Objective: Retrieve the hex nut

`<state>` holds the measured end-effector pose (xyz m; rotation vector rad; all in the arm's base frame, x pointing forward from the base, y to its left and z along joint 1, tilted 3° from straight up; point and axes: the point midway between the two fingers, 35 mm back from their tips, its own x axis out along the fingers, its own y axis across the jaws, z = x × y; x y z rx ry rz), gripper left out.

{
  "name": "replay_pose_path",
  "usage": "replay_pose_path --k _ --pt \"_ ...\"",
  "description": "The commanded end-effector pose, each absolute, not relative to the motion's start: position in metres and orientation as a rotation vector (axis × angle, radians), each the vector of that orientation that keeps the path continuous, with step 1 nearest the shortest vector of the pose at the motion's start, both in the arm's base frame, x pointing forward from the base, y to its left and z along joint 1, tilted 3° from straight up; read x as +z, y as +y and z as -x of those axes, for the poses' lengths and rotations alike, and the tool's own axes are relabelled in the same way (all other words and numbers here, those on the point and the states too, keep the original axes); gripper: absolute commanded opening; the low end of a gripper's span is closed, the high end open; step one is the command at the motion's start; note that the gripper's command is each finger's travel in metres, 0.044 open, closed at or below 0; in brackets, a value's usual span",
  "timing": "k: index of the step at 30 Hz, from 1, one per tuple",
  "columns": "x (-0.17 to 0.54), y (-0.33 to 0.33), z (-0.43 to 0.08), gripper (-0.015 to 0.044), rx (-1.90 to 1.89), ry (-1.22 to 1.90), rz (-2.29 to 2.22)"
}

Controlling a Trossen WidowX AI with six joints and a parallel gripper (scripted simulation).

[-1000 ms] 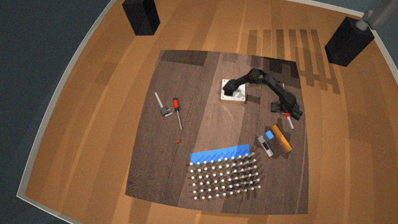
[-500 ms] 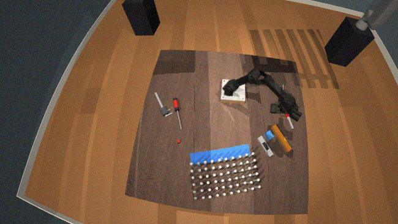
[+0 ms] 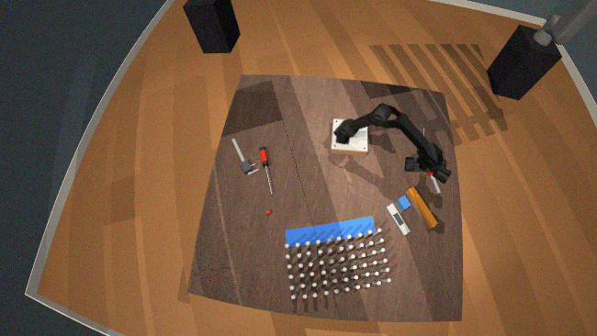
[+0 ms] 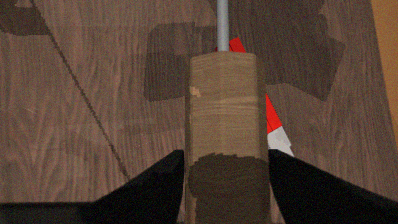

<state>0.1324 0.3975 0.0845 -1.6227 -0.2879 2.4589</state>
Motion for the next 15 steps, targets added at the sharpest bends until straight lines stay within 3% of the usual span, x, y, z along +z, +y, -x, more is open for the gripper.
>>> replay_pose_path --k 1,15 --pt "0.081 0.397 -0.131 0.0 2.465 -0.295 1.613" --pt "0.068 0.397 -0.131 0.0 2.465 -0.295 1.613"
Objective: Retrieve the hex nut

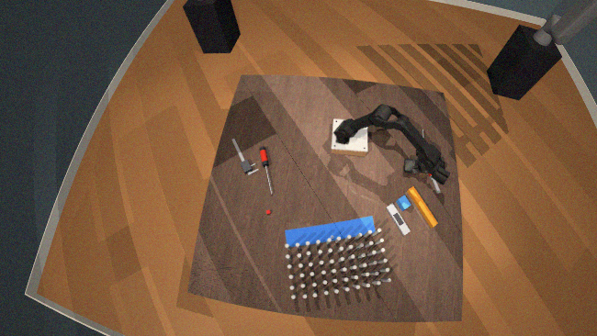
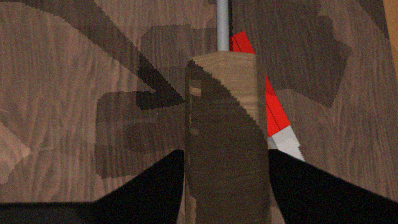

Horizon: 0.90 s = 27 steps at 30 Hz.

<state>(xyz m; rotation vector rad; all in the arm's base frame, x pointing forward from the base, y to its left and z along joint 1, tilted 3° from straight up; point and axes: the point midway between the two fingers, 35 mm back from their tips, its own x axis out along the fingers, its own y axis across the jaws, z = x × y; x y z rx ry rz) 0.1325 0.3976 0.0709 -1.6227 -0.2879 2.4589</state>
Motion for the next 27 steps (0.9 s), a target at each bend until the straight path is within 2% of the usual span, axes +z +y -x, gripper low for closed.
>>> replay_pose_path --k 1,27 --pt "0.067 0.397 -0.131 0.0 2.465 -0.295 1.613" --pt "0.044 0.396 -0.131 0.0 2.465 -0.295 1.613"
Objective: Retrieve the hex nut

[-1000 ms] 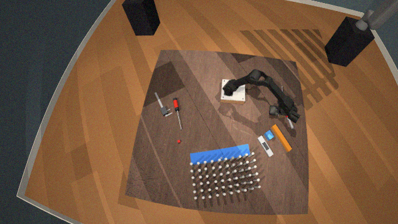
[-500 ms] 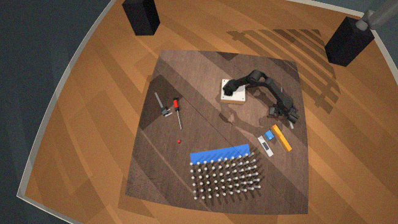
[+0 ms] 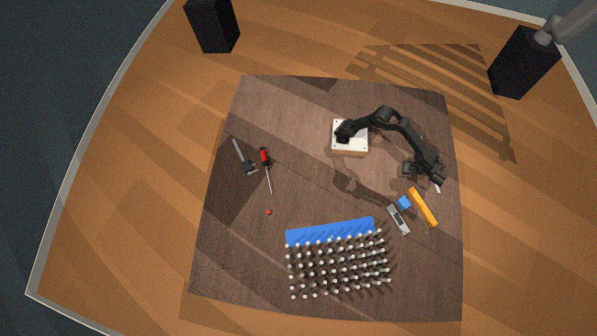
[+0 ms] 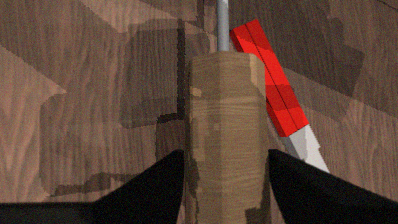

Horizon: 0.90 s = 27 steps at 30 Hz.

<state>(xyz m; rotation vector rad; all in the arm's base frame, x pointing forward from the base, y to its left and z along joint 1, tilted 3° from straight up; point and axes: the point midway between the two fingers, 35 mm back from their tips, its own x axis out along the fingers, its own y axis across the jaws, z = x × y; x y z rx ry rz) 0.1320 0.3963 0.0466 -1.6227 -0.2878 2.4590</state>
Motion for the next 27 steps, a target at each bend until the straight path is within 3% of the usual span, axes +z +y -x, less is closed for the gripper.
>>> replay_pose_path --k 1,27 --pt "0.043 0.396 -0.131 0.0 2.465 -0.295 1.613" --pt "0.02 0.393 -0.129 0.0 2.465 -0.294 1.613"
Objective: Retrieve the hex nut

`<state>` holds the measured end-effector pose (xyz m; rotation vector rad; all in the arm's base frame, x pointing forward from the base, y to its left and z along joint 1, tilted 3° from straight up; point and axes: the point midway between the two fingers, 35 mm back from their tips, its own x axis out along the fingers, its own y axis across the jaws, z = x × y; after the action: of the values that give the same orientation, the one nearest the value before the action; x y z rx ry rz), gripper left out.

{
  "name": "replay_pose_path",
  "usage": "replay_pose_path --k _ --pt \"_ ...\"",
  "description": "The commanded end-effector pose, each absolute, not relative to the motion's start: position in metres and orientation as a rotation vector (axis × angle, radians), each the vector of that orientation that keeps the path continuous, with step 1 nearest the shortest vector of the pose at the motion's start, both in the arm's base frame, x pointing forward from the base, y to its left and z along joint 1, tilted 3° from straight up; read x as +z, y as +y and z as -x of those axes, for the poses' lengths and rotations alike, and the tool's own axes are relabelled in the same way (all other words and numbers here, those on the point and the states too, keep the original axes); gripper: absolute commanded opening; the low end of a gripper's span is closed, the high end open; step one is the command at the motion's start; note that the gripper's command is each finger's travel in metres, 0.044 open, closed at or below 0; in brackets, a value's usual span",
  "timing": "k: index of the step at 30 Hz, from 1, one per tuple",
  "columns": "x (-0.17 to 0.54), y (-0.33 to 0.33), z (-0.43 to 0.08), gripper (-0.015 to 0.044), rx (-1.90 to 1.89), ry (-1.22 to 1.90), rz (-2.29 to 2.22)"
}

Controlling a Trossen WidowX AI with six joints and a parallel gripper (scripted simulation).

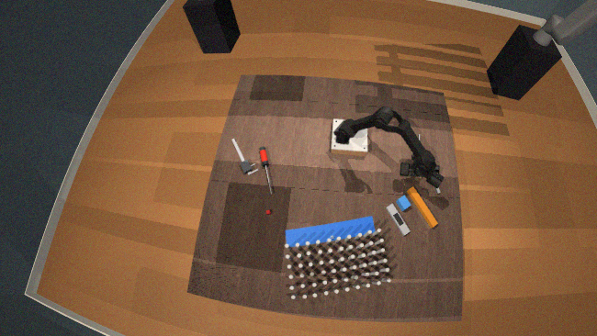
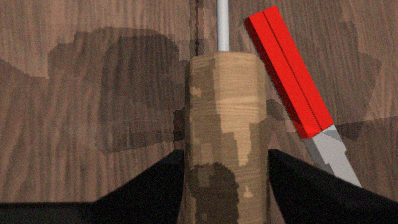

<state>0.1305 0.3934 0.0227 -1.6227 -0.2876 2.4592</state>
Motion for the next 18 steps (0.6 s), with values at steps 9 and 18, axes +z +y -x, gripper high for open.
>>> replay_pose_path --k 9,18 --pt "0.012 0.391 -0.128 0.0 2.465 -0.294 1.613" --pt "0.005 0.389 -0.127 0.0 2.465 -0.294 1.613"
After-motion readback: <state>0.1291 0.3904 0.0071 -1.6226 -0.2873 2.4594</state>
